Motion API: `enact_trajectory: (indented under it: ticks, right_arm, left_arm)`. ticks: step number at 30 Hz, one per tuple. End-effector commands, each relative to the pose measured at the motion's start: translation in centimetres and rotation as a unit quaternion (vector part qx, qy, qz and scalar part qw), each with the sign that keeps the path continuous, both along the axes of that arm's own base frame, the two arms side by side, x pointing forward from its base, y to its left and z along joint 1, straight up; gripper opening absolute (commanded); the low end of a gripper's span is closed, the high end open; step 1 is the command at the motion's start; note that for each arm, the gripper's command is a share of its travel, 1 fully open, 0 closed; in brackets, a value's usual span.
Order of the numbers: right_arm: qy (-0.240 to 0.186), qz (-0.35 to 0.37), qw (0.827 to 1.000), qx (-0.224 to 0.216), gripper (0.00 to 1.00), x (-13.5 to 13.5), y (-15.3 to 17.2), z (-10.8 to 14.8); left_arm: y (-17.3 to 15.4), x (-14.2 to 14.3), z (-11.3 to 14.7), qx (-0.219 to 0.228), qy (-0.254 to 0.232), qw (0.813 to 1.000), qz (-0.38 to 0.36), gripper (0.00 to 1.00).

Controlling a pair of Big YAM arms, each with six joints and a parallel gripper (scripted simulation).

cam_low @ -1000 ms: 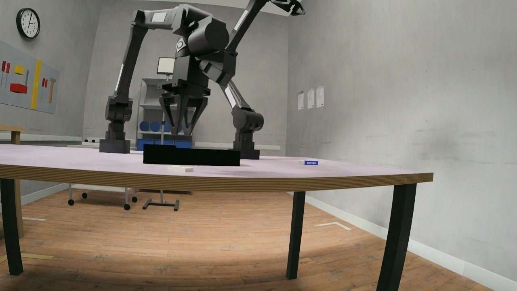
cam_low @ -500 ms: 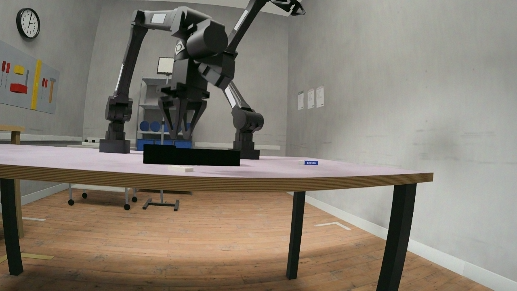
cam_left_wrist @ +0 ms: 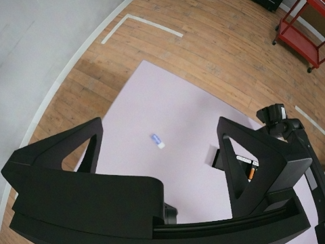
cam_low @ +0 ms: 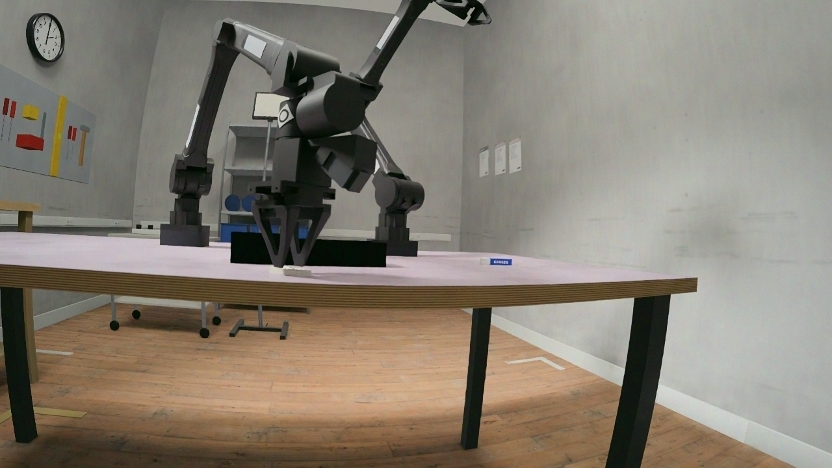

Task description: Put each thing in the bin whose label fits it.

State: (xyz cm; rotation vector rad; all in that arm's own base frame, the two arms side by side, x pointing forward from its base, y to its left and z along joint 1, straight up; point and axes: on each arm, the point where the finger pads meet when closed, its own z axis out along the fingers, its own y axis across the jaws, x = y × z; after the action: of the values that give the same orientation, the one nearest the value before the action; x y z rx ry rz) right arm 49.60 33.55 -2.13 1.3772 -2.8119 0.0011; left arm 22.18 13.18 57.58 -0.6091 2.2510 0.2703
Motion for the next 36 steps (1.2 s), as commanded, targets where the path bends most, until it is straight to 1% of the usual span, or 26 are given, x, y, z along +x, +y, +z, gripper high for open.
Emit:
enact_trajectory:
  ticks: [1,4,7,8,9,10,11,14,15,17,18,20,36]
  right_arm:
    - [-0.020,0.000,1.000,0.013,0.39,1.0,1.7,0.6]
    - [-0.004,0.000,1.000,0.002,0.39,-0.2,1.0,-1.3]
    - [-0.004,0.000,1.000,0.002,0.39,-0.3,0.9,-1.5]
    - [-0.019,0.000,1.000,0.012,0.39,1.1,1.9,-0.4]
    - [-0.023,0.000,1.000,0.015,0.39,1.4,2.2,-0.1]
    - [-0.031,0.000,0.999,0.021,0.39,1.7,2.4,1.1]
    - [-0.034,0.000,0.999,0.023,0.39,1.8,2.4,1.5]
    - [-0.025,0.000,1.000,0.017,0.39,1.0,2.0,0.9]
    - [-0.019,-0.001,1.000,0.013,0.39,1.1,1.2,0.7]
    - [-0.024,0.000,1.000,0.016,0.39,0.8,1.8,0.9]
    - [-0.019,-0.001,1.000,0.013,0.20,1.1,1.2,0.7]
    - [-0.023,0.000,1.000,0.016,0.20,0.8,1.8,0.9]
    - [-0.026,0.000,1.000,0.017,0.20,1.1,2.1,1.3]
  left_arm:
    - [-1.1,-1.1,2.7,0.014,-0.027,1.000,-0.003,1.00]
    - [-1.1,-1.1,2.7,0.014,-0.027,1.000,-0.003,1.00]
    - [-1.1,-1.1,2.7,0.014,-0.027,1.000,-0.003,1.00]
    - [-1.1,-1.1,2.7,0.014,-0.027,1.000,-0.003,1.00]
    - [-1.1,-1.1,2.7,0.014,-0.027,1.000,-0.003,1.00]
    - [-1.1,-1.1,2.7,0.014,-0.027,1.000,-0.003,1.00]
    - [-1.1,-1.1,2.7,0.014,-0.027,1.000,-0.003,1.00]
    - [-1.1,-1.1,2.7,0.014,-0.027,1.000,-0.003,1.00]
    - [-1.1,-1.1,2.7,0.014,-0.027,1.000,-0.003,1.00]
    - [-1.1,-1.1,2.7,0.014,-0.027,1.000,-0.003,1.00]
    - [-1.1,-1.1,2.7,0.014,-0.027,1.000,-0.003,1.00]
    - [-1.1,-1.1,2.7,0.014,-0.027,1.000,-0.003,1.00]
    - [-1.1,-1.1,2.7,0.014,-0.027,1.000,-0.003,1.00]
